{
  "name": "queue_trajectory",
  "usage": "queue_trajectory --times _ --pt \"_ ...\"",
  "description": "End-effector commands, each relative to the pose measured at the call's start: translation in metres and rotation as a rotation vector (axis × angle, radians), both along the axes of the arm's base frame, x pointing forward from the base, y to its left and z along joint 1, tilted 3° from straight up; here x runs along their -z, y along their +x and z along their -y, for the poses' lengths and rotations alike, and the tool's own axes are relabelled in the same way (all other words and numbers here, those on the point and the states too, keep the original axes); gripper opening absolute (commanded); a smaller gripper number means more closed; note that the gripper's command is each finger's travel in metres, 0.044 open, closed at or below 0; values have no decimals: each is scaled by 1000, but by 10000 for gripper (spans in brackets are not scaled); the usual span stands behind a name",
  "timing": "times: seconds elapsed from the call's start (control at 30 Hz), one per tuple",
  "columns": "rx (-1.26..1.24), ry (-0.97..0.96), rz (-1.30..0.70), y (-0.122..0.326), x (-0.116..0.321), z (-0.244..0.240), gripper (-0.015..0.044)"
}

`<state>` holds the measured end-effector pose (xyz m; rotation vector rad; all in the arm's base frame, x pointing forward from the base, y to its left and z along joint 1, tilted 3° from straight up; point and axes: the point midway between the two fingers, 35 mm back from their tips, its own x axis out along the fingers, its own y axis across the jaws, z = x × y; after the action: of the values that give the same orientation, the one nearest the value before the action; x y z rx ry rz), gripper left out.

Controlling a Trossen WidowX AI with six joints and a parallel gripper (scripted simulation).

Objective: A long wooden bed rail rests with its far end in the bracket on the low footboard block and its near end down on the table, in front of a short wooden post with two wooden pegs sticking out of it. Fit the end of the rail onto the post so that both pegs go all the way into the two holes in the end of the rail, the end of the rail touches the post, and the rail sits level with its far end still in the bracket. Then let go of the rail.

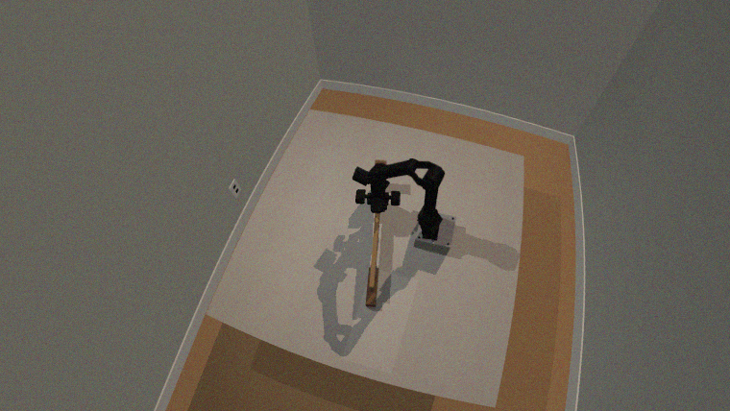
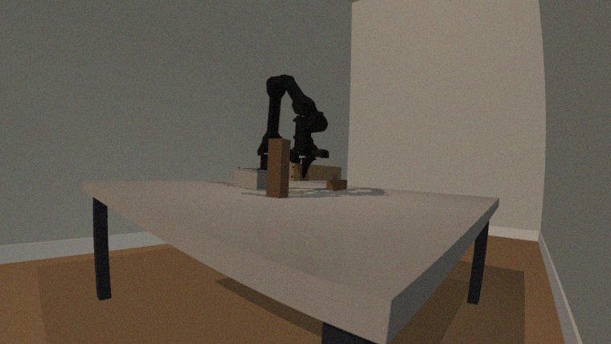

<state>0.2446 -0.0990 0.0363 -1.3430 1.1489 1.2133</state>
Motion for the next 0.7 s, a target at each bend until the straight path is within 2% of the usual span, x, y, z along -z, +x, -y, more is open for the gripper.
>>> queue_trajectory --times 0.0,0.67 --pt "1 3 6 1 2 0 0" --pt "1 3 6 0 -3 0 0"
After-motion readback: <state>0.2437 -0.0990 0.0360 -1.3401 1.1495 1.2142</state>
